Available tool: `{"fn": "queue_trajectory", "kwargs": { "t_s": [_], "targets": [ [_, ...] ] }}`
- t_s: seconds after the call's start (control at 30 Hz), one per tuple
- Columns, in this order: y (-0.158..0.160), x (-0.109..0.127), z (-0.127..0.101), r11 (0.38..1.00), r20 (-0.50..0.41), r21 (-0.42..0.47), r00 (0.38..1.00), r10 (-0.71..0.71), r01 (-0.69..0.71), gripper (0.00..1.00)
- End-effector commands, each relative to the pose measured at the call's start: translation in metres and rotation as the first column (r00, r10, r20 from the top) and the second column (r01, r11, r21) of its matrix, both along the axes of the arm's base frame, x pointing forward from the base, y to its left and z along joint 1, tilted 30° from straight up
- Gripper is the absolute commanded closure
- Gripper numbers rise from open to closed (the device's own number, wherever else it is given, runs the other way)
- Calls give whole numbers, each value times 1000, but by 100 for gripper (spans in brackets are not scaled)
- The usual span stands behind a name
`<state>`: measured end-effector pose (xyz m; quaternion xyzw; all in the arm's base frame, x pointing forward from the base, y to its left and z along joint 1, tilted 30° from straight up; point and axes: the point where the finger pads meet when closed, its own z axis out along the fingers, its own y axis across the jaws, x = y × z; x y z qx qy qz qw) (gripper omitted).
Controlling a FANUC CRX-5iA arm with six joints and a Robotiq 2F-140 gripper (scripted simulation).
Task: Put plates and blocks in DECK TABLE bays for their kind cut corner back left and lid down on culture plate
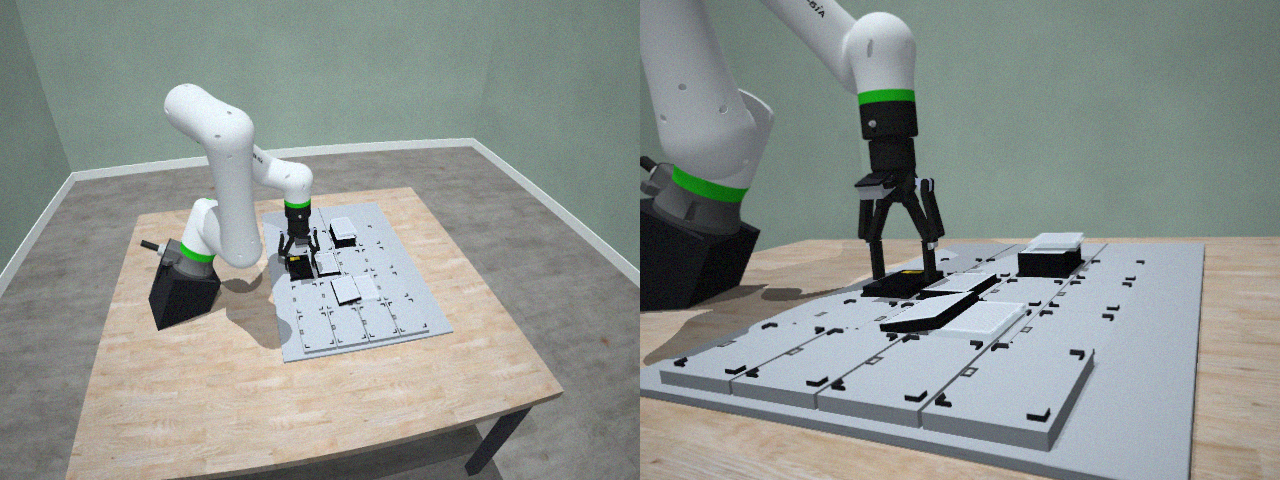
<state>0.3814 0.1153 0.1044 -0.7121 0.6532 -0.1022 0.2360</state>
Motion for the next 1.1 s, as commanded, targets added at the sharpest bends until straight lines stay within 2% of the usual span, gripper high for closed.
{"fn": "queue_trajectory", "kwargs": {
  "t_s": [0.0, 1.07],
  "targets": [
    [0, 0, 2, 1000, 1, 0, 1000, 0, 0, 30],
    [-8, -17, 34, 1000, 1, 0, 1000, 0, 0, 30]
  ]
}}
